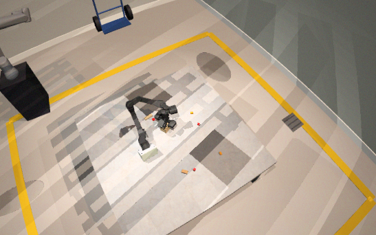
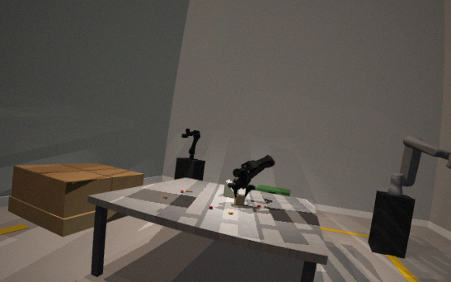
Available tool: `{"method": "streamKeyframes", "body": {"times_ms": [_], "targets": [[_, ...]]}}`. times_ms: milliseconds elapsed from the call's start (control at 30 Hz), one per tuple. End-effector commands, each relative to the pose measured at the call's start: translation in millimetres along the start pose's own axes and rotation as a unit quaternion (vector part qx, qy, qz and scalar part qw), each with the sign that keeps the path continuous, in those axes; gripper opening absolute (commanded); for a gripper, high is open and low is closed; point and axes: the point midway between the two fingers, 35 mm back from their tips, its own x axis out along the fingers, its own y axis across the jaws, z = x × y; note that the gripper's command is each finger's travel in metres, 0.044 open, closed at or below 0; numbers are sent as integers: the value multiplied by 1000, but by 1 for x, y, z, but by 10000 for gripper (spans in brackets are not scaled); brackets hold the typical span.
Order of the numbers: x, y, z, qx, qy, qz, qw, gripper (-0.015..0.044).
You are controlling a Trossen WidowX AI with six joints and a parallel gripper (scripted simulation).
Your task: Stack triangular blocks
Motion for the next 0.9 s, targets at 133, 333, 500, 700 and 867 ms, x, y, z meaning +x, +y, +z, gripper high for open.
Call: {"method": "streamKeyframes", "body": {"times_ms": [133,333,500,700,867], "targets": [[4,-1,2,3,2,-2,1000,0],[5,-1,3,3,2,-2,1000,0],[5,-1,3,3,2,-3,1000,0],[5,-1,3,4,2,-3,1000,0],[6,-1,3,4,2,-3,1000,0]]}}
